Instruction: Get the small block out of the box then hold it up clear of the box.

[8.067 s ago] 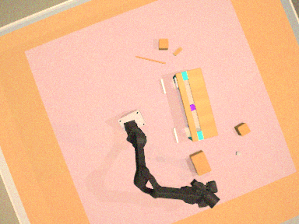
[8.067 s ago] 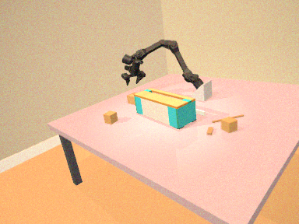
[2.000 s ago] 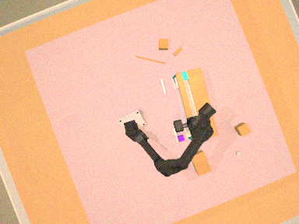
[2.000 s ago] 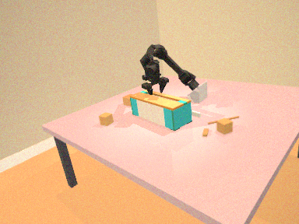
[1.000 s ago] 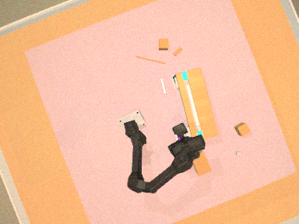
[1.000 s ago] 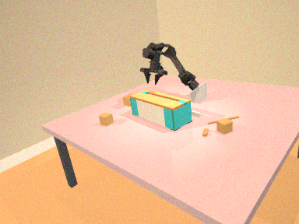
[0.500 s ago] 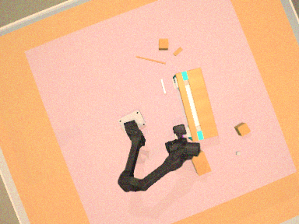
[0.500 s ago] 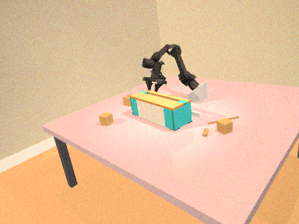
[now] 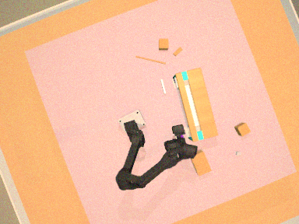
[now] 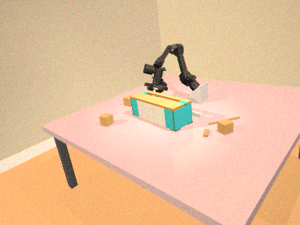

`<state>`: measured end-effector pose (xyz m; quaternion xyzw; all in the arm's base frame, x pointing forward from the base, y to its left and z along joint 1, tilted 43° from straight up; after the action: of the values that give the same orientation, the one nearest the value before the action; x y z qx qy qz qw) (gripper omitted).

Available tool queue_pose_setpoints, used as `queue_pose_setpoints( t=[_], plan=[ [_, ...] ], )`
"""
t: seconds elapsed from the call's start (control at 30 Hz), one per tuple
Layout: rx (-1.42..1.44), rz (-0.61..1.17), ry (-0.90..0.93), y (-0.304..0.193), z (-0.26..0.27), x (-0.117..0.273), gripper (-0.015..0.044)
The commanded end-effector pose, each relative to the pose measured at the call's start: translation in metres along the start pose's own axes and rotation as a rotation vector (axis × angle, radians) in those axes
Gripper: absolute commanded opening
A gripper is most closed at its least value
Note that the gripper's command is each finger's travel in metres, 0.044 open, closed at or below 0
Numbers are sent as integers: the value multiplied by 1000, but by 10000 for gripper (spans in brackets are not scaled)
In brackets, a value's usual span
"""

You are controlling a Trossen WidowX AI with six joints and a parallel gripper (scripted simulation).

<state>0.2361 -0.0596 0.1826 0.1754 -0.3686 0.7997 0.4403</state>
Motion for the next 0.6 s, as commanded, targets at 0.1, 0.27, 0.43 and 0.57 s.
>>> queue_pose_setpoints(
  t=[0.1, 0.27, 0.43, 0.57],
  plan=[
    [6, -2, -7, 4, -2, -11, 285],
    [6, -2, -7, 7, -2, -18, 285],
    [6, -1, -6, 10, -2, -25, 285],
    [7, -1, -5, 13, -2, -31, 285]
  ],
)
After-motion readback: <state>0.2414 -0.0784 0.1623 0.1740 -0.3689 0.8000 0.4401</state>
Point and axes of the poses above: the point midway between the two fingers, 35 mm back from their tips, its own x axis back along the fingers, its own z axis across the jaws, y = z × x, the point moved 4 cm from there along x, back along the fingers, and after that the axes turned 1 degree about x, right-handed, at the moved point
